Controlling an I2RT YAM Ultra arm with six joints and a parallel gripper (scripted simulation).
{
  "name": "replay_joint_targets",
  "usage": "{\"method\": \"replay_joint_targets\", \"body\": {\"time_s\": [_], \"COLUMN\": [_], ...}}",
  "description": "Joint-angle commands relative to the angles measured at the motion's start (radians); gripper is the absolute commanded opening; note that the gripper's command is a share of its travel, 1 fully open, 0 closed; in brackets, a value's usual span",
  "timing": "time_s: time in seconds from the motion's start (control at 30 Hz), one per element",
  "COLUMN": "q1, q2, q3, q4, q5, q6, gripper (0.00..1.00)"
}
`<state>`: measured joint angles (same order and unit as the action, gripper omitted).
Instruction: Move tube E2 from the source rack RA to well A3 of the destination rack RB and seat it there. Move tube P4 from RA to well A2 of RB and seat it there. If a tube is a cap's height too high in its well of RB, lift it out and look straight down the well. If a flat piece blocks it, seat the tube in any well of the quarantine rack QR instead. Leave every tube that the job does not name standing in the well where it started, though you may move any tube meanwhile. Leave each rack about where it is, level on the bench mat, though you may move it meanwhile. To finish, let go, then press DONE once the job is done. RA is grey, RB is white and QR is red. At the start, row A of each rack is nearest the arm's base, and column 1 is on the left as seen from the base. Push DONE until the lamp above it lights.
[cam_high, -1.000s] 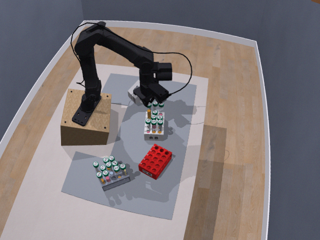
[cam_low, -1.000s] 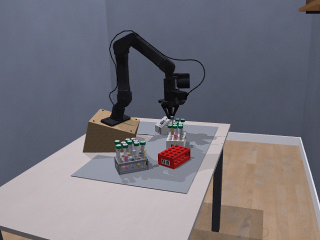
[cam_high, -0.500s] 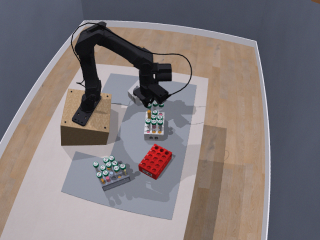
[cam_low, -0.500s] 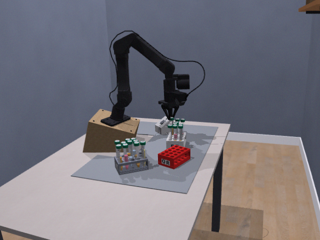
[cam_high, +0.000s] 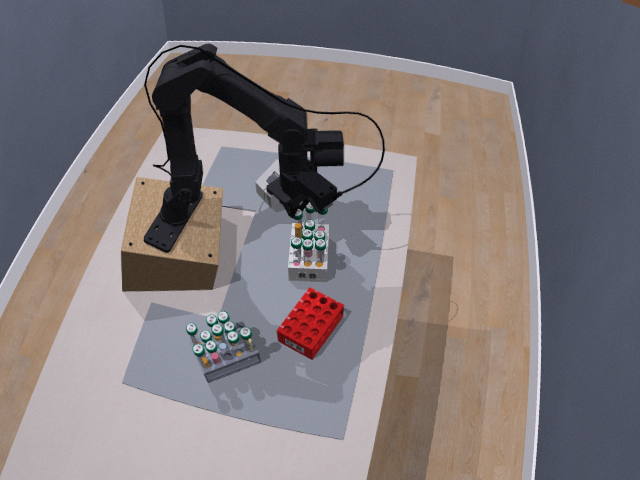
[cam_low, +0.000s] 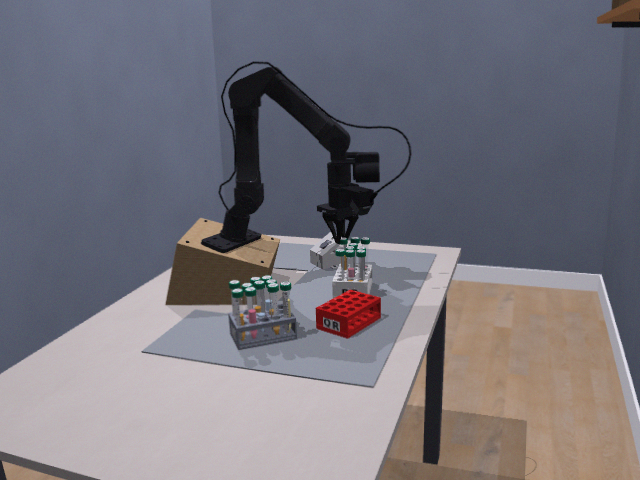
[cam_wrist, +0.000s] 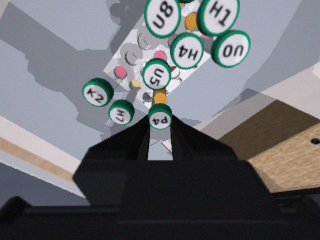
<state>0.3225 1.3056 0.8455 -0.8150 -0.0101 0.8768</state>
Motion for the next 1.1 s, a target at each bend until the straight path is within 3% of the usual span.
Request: {"method": "replay_joint_targets", "body": {"time_s": [0.0,1.07], "q1": [0.008,0.013], "q2": [0.016,0.03], "q3": [-0.02,-0.038], "q4": [0.001,0.043], "q5": [0.011,0.012], "q6": [0.005,0.008], "gripper": [0.0,0.0]}}
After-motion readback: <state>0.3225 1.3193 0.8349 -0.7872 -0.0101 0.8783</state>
